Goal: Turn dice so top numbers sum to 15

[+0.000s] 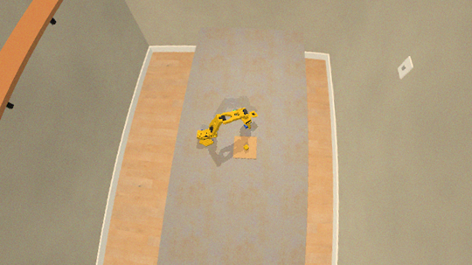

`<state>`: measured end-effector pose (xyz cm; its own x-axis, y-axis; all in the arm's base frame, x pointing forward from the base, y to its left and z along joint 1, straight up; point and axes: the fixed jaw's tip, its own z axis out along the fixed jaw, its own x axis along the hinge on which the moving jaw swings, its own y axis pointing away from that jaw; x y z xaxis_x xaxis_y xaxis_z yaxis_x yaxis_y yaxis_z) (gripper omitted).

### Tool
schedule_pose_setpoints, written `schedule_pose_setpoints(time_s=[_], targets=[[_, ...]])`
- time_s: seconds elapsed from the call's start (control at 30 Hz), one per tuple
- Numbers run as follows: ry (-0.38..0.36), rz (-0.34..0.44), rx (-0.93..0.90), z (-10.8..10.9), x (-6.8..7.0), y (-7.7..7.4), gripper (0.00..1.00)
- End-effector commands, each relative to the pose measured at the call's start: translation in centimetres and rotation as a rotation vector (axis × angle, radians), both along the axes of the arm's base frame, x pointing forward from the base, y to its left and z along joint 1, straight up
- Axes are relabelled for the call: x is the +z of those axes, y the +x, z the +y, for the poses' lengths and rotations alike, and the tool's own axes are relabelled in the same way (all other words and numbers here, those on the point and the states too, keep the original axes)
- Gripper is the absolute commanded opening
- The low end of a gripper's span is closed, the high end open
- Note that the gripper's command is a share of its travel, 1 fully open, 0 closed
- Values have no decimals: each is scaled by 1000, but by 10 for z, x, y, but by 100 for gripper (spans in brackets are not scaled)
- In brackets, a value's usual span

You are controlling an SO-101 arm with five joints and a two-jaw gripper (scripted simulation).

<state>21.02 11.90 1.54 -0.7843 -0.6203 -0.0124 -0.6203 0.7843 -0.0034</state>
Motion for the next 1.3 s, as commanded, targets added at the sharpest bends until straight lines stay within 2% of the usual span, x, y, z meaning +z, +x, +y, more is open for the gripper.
schedule_pose_setpoints(time_s=[0.0, 0.63, 1.27], targets=[[18, -32, 16, 4, 5, 3, 31], [17, -32, 16, 2, 5, 4, 28], [16, -33, 16, -4, 5, 9, 15]])
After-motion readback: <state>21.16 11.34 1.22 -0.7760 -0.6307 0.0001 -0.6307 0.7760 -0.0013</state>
